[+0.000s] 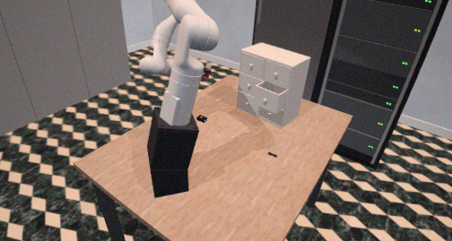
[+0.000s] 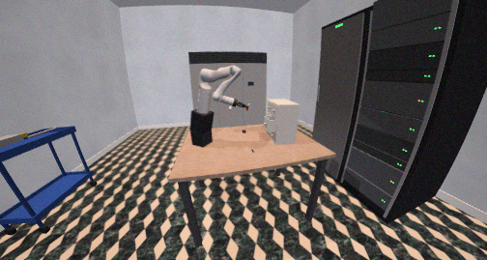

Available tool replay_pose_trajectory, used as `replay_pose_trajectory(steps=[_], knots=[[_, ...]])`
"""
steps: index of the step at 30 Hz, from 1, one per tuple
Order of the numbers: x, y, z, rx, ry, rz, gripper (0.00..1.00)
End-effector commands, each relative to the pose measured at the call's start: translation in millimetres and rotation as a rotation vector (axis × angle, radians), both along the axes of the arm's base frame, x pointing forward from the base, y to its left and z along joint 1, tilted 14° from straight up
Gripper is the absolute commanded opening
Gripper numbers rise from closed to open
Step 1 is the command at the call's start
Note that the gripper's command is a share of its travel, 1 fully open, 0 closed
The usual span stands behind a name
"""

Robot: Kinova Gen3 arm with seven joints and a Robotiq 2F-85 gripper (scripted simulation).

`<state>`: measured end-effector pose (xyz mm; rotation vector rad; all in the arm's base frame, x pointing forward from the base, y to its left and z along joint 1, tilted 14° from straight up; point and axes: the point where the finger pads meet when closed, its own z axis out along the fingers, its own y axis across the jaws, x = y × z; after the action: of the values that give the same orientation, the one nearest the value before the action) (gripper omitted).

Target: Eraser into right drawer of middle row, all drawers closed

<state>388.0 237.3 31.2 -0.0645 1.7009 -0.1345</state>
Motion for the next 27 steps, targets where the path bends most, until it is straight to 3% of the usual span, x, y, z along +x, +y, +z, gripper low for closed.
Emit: replay_pose_trajectory(steps=[1, 27], knots=[[-0.1, 0.4, 0.4, 0.000, -0.001, 0.001, 0.19], [0.2, -0.1, 0.5, 0.000, -0.001, 0.001, 0.19]])
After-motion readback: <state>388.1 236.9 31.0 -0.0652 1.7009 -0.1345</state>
